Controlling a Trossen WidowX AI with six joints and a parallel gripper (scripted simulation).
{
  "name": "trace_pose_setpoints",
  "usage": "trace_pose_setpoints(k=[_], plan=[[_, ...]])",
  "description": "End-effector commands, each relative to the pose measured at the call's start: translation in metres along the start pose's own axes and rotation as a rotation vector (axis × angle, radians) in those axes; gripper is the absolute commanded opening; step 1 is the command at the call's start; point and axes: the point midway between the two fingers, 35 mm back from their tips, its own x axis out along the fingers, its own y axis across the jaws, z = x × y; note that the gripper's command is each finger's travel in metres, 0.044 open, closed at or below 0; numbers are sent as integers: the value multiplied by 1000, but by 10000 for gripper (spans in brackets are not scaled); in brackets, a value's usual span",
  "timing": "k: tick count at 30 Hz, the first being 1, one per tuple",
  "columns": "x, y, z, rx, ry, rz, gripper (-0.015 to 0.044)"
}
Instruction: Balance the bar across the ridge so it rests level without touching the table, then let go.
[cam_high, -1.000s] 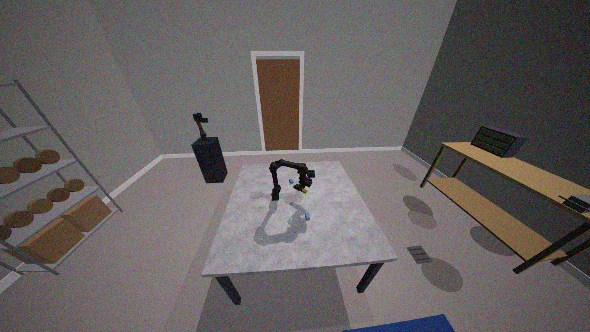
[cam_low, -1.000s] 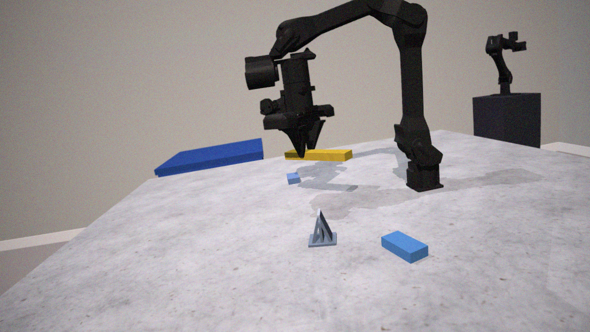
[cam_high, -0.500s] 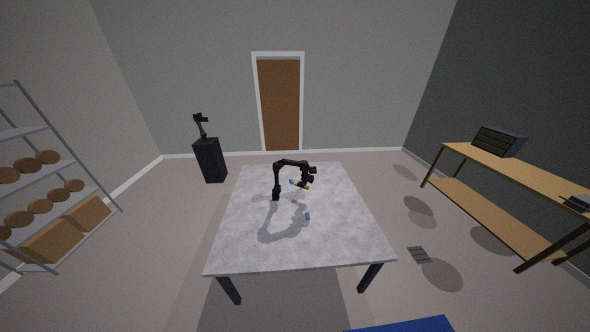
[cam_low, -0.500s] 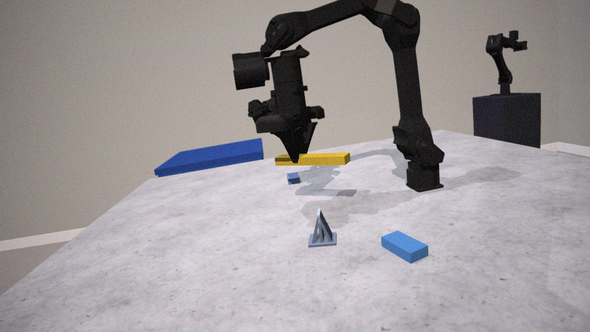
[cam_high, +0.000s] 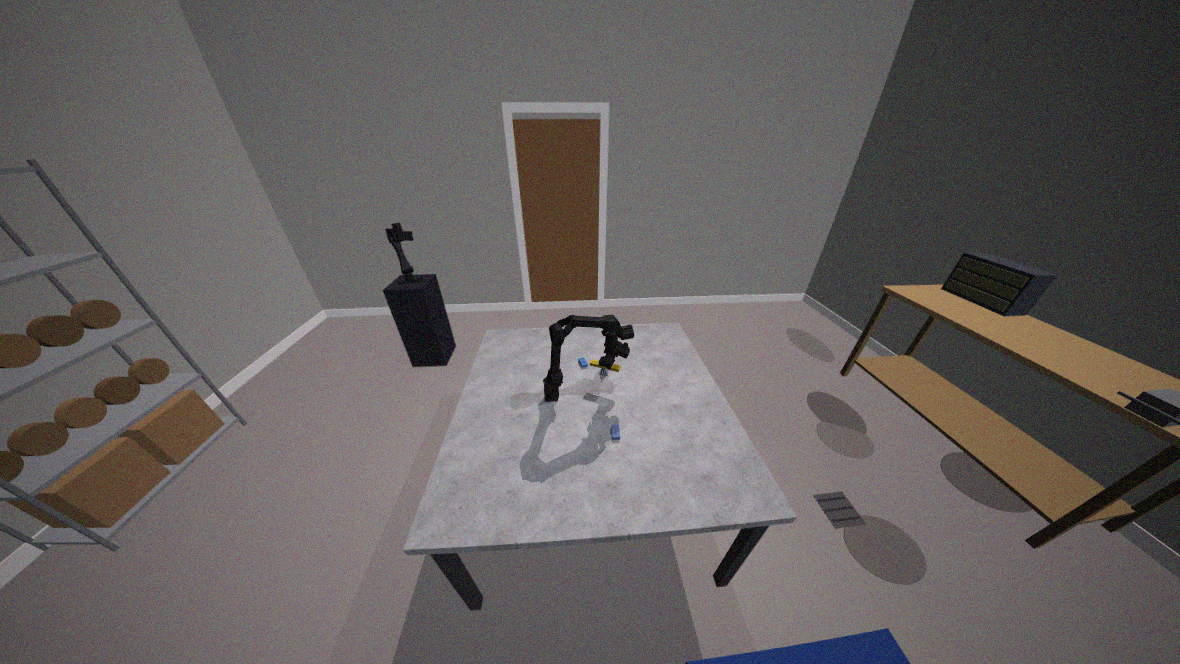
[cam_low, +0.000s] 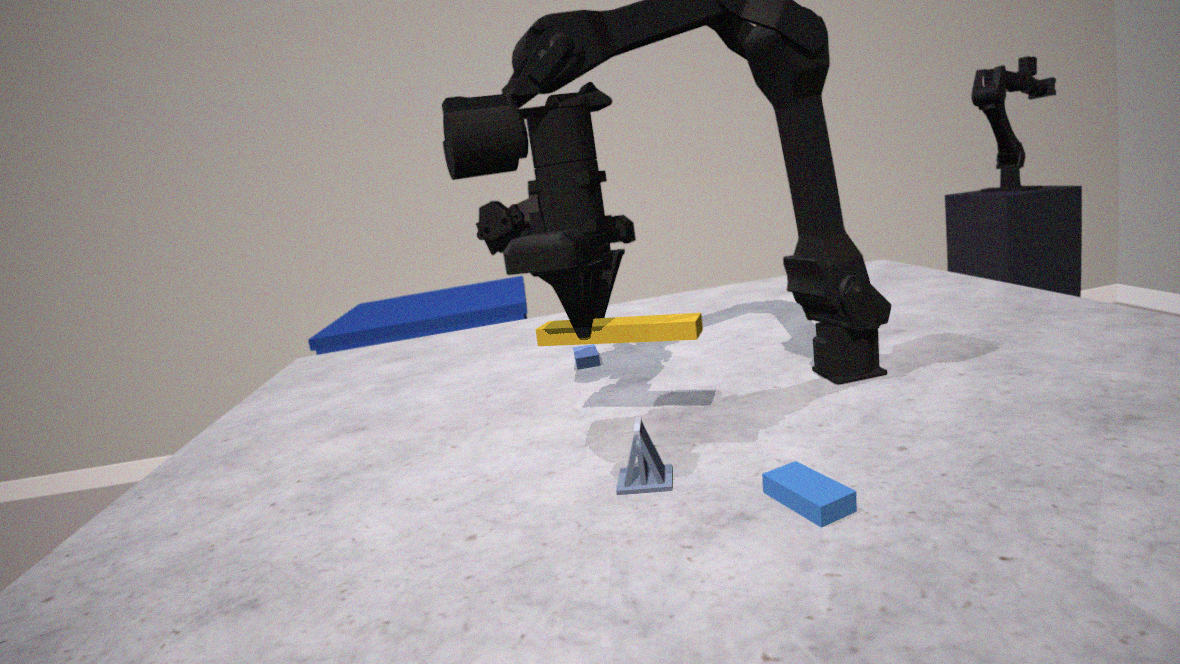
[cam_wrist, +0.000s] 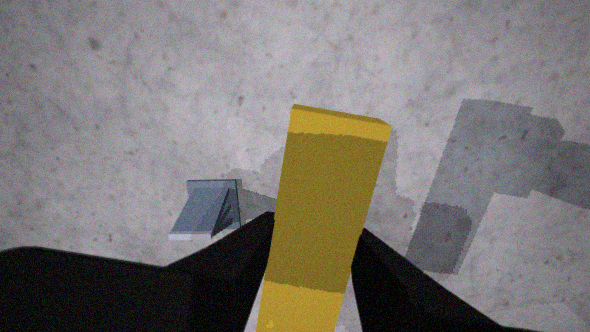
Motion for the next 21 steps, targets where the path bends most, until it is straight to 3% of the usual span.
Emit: trace_pose_setpoints(k=[1,21], plan=[[2,12,-3,-29,3,-7,0],[3,79,-30,-199,6,-1,0]])
